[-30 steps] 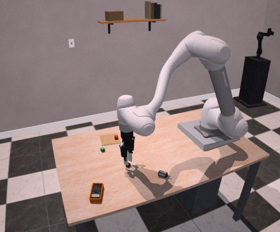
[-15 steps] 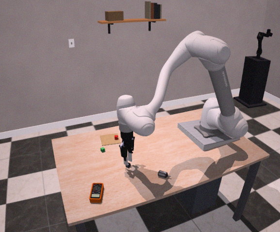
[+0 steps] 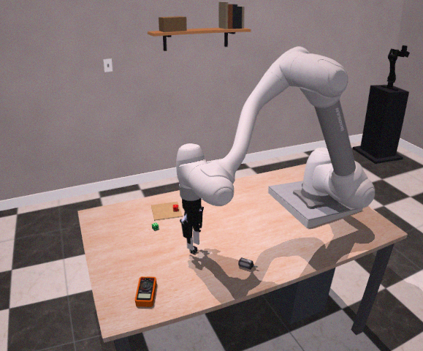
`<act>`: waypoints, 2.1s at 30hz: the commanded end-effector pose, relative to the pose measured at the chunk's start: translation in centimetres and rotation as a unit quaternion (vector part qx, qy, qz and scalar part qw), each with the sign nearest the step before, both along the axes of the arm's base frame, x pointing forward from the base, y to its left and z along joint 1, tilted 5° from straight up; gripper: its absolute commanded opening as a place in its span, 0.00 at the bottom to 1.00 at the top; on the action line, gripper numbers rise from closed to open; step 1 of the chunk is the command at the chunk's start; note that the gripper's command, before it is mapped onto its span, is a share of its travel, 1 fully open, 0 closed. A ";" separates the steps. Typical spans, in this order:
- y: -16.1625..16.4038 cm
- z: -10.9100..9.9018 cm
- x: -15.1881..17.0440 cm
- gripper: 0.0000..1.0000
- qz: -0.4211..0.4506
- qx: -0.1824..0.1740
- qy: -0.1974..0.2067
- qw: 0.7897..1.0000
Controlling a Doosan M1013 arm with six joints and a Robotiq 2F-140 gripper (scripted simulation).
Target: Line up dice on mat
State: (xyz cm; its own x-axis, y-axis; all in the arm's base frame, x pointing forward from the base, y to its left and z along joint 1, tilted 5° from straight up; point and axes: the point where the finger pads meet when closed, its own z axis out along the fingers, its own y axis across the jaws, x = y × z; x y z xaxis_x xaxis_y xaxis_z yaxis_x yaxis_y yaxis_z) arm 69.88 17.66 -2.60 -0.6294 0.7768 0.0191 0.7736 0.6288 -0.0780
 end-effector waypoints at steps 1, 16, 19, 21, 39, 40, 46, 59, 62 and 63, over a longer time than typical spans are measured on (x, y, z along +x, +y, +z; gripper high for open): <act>0.0 0.1 0.1 0.32 0.000 0.000 -0.001 1.000; 0.0 0.1 0.1 0.32 0.000 0.000 -0.001 1.000; 0.0 0.1 0.1 0.32 0.000 0.000 -0.001 1.000; 0.0 0.0 0.0 0.32 0.000 0.000 -0.001 1.000; -0.1 -2.4 -0.1 0.32 0.000 0.000 -0.001 1.000; -0.1 -2.5 -0.1 0.32 0.000 0.000 -0.001 1.000; -0.1 -3.0 -0.2 0.32 0.000 0.000 -0.001 1.000; -0.1 -3.0 -0.2 0.32 0.000 0.000 -0.001 1.000; -0.1 -3.0 -0.2 0.32 0.000 0.000 -0.001 1.000; -0.1 -3.0 -0.2 0.32 0.000 0.000 -0.001 1.000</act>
State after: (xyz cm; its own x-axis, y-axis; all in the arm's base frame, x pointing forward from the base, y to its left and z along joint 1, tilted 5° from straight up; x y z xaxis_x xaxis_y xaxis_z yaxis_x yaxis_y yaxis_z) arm 69.65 17.56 -5.70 -0.6294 0.7768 0.0191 0.7737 0.6288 -0.0780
